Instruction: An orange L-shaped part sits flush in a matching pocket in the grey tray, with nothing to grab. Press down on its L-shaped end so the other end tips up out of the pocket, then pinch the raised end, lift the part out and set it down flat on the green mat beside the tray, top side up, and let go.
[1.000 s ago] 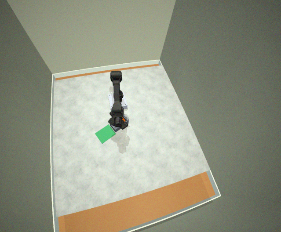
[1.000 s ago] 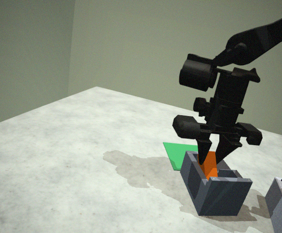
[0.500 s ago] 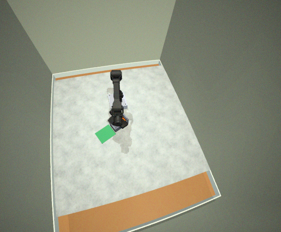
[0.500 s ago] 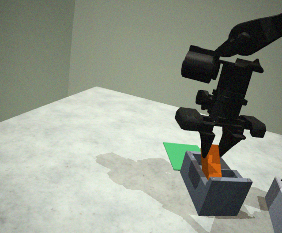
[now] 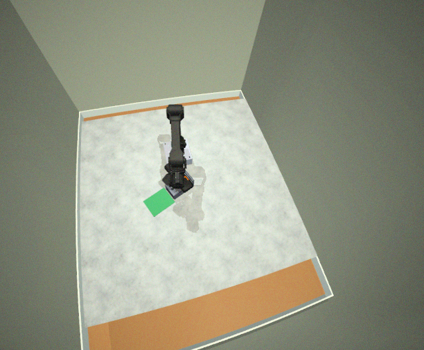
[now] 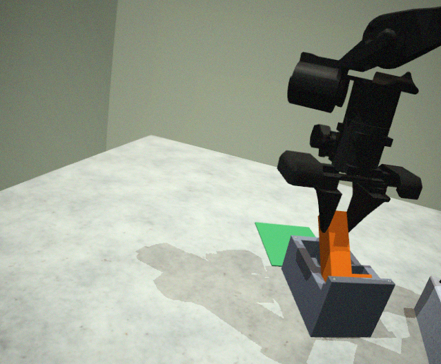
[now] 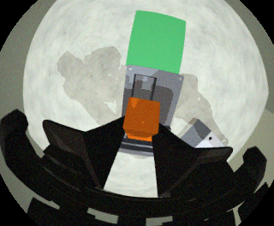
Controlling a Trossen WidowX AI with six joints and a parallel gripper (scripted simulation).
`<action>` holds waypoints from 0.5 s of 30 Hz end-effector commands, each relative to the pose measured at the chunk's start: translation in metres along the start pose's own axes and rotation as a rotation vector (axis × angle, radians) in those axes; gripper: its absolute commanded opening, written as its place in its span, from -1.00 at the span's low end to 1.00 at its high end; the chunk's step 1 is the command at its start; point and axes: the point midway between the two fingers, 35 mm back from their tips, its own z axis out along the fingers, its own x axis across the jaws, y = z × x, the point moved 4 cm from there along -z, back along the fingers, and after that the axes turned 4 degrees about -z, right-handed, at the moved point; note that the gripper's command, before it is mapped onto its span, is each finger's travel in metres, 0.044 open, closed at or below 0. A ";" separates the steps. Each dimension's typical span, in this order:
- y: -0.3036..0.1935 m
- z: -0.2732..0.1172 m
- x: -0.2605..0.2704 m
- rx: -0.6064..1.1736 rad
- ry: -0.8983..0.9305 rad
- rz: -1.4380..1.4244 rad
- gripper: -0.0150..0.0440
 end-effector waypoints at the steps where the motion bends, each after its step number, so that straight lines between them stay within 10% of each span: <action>1: 0.000 -0.008 0.001 0.002 0.008 0.002 -0.49; 15: 0.000 -0.031 0.001 0.002 0.008 0.003 -0.49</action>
